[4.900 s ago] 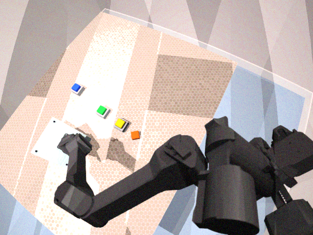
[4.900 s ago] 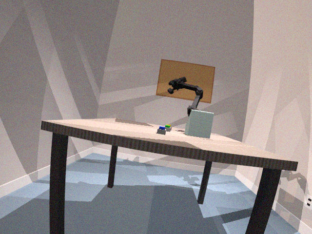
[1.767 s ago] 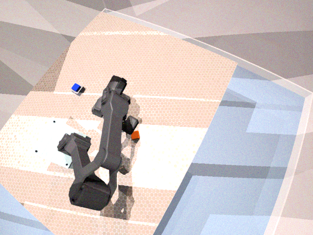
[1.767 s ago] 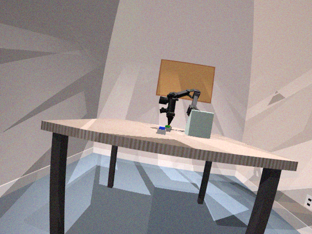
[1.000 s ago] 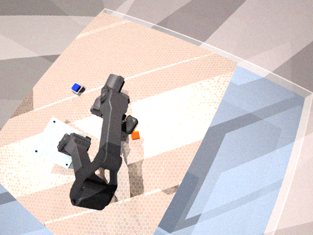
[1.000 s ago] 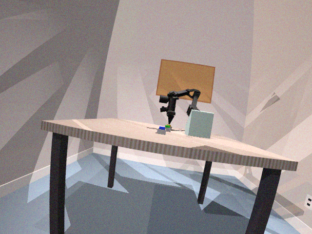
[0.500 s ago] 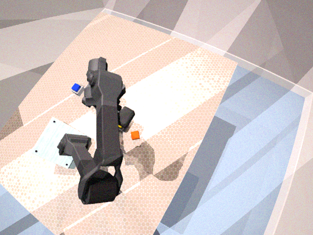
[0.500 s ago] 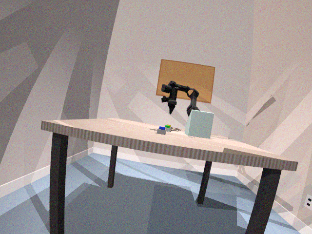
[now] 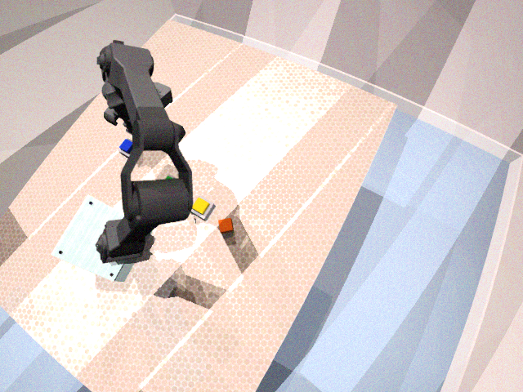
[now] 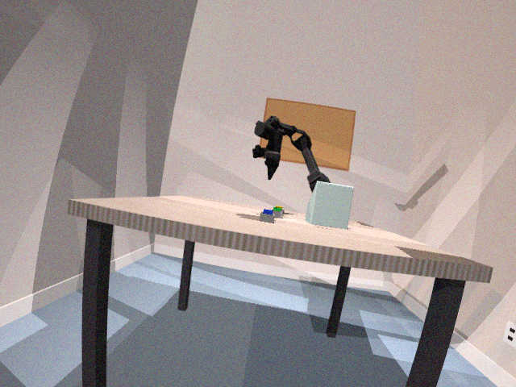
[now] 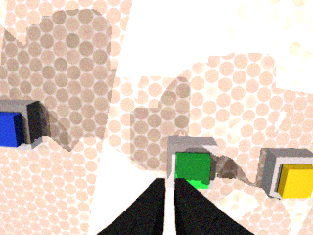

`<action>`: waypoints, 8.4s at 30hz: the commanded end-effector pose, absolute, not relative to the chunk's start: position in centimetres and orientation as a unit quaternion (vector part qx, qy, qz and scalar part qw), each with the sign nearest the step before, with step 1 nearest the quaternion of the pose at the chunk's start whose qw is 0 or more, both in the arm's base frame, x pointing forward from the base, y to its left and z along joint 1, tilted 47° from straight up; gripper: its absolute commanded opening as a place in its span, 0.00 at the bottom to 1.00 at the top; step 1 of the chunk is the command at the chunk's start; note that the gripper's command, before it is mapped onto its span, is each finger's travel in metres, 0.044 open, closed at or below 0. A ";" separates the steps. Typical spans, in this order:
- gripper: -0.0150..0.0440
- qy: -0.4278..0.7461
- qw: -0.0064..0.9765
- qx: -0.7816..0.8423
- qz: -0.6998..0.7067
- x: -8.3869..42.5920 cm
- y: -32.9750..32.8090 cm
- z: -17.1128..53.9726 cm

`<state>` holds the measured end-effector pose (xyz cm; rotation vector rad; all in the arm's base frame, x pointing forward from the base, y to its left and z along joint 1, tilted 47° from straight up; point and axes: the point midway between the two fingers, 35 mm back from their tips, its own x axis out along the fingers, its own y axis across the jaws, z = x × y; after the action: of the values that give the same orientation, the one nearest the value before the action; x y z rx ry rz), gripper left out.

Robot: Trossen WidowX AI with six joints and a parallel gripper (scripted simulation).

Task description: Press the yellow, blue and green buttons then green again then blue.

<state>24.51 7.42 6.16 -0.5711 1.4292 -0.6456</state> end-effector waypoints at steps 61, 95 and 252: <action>0.29 0.631 0.670 -0.257 -0.295 24.3 10.3 -13.9; 0.29 0.627 0.673 -0.262 -0.291 21.6 8.6 3.1; 0.29 0.631 0.670 -0.257 -0.295 24.2 12.8 -11.5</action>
<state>24.30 13.46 -10.76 -0.5679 1.4250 -0.6694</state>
